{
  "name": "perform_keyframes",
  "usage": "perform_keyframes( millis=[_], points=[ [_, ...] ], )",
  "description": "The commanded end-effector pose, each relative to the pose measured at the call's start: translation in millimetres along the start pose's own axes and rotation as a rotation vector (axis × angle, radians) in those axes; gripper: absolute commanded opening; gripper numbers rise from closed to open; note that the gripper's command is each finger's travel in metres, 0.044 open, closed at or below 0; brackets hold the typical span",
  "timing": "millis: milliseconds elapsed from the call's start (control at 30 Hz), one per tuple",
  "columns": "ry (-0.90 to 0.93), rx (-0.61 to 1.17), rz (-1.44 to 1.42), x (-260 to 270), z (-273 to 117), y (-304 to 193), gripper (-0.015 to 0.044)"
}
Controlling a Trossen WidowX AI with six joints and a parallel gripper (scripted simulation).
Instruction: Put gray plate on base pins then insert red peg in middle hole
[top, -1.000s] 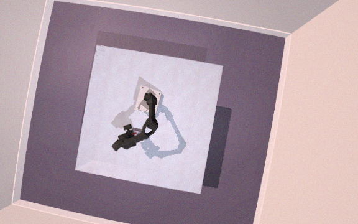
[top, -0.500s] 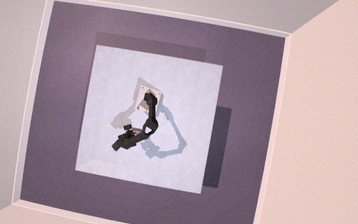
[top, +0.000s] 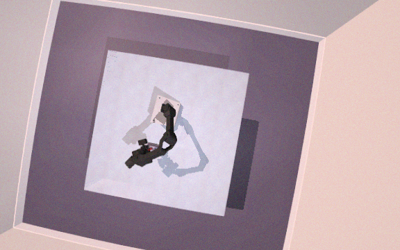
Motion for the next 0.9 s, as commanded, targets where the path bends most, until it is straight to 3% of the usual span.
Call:
perform_keyframes(
  millis=[0, 867],
  points=[
    [0.0, 0.0, 0.0, 0.0, 0.0, 0.0, 0.0],
    [-0.007, -0.004, -0.008, -0.6, 14.8, 0.8, 0.0]
  ],
)
Point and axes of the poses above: the point midway between the two fingers, 35 mm back from their tips, its own z axis out along the fingers, its own x axis across the jaws, y = z × x, the point moved 5 cm from there along -z, back along the fingers
